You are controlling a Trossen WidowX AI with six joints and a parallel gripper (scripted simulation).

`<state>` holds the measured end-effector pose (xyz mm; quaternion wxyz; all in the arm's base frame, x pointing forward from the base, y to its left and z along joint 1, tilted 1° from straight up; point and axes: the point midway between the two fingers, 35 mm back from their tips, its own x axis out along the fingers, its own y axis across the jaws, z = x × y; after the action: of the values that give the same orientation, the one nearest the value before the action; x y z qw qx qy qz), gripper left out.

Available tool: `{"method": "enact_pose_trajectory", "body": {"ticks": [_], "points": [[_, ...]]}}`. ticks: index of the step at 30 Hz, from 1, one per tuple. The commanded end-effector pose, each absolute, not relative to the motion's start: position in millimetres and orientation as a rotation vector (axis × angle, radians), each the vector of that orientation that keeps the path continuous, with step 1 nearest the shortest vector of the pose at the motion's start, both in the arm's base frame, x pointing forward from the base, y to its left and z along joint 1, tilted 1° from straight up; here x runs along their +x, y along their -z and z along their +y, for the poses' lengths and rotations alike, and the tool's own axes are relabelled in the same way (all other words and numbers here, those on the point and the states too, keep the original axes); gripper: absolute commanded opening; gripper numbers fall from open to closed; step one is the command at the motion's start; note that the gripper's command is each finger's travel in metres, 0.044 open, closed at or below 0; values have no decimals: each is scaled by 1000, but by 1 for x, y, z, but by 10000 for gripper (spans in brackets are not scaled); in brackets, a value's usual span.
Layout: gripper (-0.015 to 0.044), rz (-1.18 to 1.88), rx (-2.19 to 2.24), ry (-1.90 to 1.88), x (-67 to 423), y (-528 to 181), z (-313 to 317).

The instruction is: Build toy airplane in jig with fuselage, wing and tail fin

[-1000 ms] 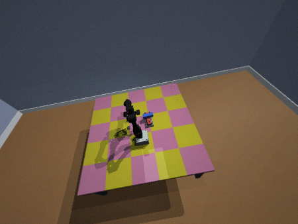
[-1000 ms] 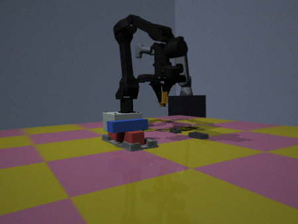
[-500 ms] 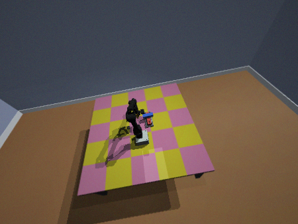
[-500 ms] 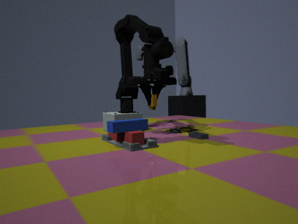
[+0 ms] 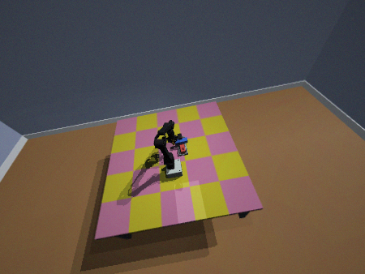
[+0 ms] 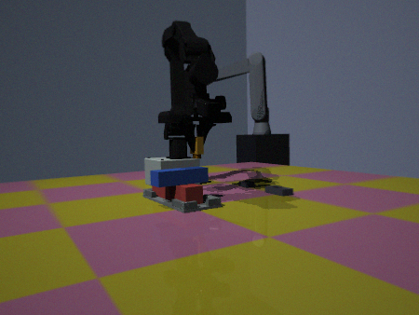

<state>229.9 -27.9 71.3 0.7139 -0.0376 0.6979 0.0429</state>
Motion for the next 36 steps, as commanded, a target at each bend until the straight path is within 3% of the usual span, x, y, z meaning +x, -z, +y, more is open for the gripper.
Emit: {"method": "enact_pose_trajectory", "body": {"ticks": [1,26,29,36], "points": [[0,1548,-86,-104,227,-68,-38],[0,1548,-116,-128,200,-53,-110],[66,1548,-116,-128,200,-53,-110],[66,1548,-116,-128,200,-53,-110]]}}
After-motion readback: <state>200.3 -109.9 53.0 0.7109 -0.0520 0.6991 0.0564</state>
